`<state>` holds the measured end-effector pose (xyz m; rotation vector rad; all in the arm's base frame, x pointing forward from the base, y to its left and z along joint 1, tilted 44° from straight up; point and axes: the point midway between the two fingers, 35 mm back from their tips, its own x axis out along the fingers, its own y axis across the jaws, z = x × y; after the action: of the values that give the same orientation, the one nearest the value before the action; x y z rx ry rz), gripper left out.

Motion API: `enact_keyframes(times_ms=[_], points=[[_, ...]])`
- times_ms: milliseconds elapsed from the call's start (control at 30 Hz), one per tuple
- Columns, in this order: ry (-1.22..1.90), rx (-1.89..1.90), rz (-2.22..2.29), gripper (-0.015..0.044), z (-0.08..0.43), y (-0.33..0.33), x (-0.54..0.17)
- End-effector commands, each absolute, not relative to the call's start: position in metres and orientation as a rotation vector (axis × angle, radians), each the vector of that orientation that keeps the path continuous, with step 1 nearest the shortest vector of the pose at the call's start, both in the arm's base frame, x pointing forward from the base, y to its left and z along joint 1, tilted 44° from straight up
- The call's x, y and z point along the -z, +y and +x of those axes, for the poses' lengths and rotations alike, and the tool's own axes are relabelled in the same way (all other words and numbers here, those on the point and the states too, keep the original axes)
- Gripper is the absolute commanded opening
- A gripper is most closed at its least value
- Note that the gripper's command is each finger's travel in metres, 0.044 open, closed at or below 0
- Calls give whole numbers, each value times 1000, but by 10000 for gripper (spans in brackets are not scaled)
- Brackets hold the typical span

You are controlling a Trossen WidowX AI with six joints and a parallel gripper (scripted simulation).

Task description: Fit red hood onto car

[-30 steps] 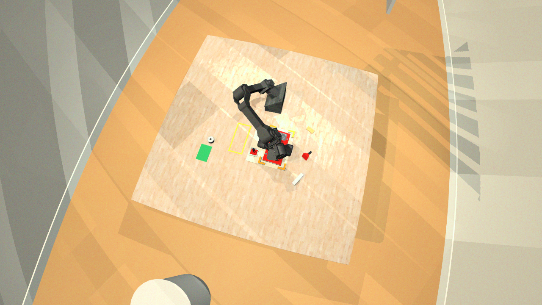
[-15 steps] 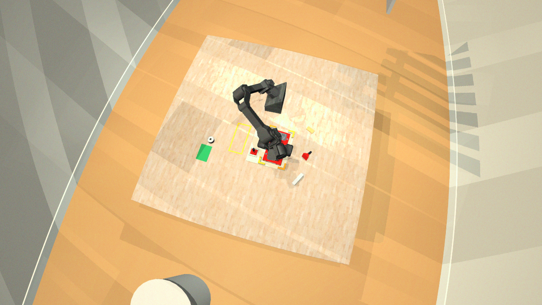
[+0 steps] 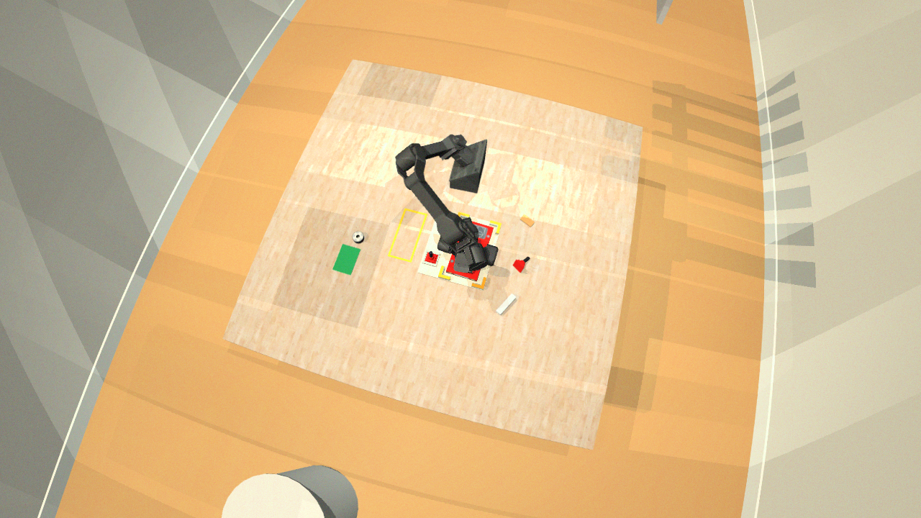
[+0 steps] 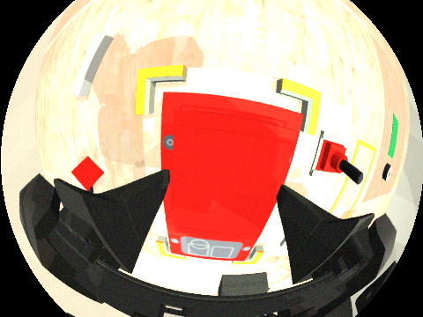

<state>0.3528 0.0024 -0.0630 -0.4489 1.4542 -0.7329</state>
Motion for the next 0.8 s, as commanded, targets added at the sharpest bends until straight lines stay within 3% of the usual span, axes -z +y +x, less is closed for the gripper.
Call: enact_keyframes(times_ms=[0, 300, 767], points=[[1454, 733, -450, 440, 353, 4, 62], [1461, 736, -449, 440, 357, 52, 12], [1461, 736, -449, 440, 356, 53, 11]])
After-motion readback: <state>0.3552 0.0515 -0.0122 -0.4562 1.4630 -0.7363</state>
